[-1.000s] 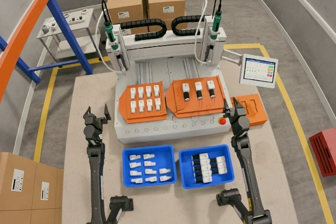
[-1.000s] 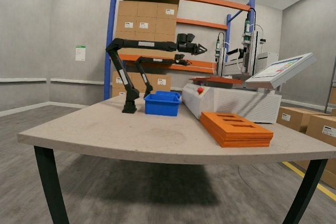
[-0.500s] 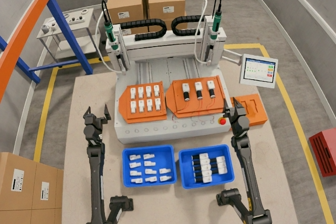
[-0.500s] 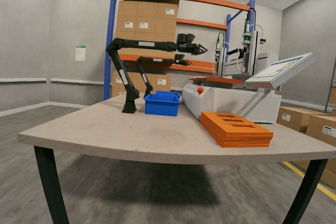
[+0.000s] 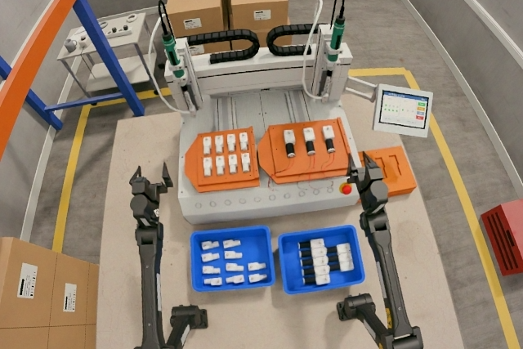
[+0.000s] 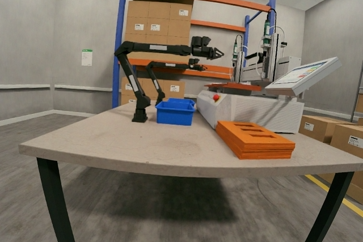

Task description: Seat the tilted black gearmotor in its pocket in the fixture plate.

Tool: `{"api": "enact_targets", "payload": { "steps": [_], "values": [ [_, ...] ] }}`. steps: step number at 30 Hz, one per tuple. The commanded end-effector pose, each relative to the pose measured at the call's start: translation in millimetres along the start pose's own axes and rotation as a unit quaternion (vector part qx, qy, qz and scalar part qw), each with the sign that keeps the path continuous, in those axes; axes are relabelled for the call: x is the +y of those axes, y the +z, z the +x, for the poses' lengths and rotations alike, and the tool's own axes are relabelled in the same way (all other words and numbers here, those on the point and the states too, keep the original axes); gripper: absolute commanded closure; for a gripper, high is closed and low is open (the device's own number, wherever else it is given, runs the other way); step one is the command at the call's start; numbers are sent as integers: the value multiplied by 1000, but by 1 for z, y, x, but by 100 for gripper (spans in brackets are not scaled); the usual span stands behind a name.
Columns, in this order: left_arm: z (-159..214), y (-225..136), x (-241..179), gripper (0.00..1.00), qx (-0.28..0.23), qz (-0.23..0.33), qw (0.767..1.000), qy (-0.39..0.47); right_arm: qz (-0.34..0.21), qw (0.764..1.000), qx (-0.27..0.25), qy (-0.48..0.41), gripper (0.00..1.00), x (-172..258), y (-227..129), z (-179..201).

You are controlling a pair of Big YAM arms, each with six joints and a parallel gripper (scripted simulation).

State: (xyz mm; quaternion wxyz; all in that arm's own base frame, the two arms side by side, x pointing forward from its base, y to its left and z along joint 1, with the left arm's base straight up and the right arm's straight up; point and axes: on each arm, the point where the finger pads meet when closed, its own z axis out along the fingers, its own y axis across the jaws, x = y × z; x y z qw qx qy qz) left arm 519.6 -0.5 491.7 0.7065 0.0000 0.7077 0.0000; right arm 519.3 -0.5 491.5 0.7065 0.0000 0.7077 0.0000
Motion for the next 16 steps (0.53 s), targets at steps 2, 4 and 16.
{"api": "enact_targets", "payload": {
  "steps": [2, 4, 16],
  "values": [
    [-41, 5, -1, 0, -31, 1, 1000, 5, -6, 999, -42, -7, 46, 8, 3, -50],
    [-41, 5, -1, 0, -32, 1, 999, 5, -6, 999, -43, -7, 46, 8, 3, -50],
    [-43, 5, -1, 0, -37, 0, 999, 5, -6, 999, -41, -7, 46, 8, 3, -46]
  ]
}}
